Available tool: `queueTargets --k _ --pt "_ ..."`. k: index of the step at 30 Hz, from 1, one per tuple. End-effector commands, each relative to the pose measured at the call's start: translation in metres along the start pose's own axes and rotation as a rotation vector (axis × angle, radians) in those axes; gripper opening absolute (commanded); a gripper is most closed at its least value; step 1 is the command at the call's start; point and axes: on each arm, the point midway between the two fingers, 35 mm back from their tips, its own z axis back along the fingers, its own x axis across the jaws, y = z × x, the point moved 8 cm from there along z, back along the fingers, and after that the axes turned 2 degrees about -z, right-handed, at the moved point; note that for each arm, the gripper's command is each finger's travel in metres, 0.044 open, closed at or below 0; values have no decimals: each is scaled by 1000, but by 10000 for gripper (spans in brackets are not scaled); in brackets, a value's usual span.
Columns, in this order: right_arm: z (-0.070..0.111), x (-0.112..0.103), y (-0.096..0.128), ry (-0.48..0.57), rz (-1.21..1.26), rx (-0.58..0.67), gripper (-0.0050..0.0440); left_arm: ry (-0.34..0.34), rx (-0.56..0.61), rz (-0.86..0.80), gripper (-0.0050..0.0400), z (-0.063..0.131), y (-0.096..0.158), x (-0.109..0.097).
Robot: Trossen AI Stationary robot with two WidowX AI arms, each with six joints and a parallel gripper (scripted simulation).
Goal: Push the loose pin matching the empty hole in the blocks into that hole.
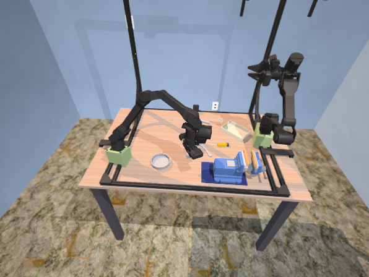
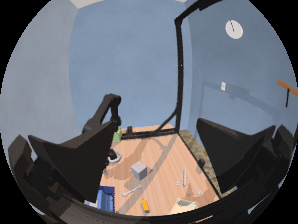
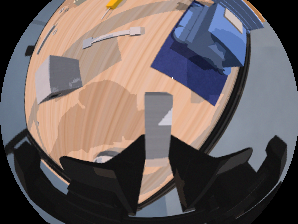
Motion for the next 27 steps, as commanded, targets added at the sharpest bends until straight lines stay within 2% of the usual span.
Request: queueTargets --k 1,5,16,27 --pt "1 0 0 6 96 -1 0 -1 0 -1 400 0 0 0" --pt "0 0 0 7 195 -1 0 -1 0 -1 400 0 0 0" --pt "2 7 2 6 197 -1 0 -1 0 -1 400 0 0 0" --pt "7 40 15 2 182 1 0 -1 0 -1 400 0 0 0"
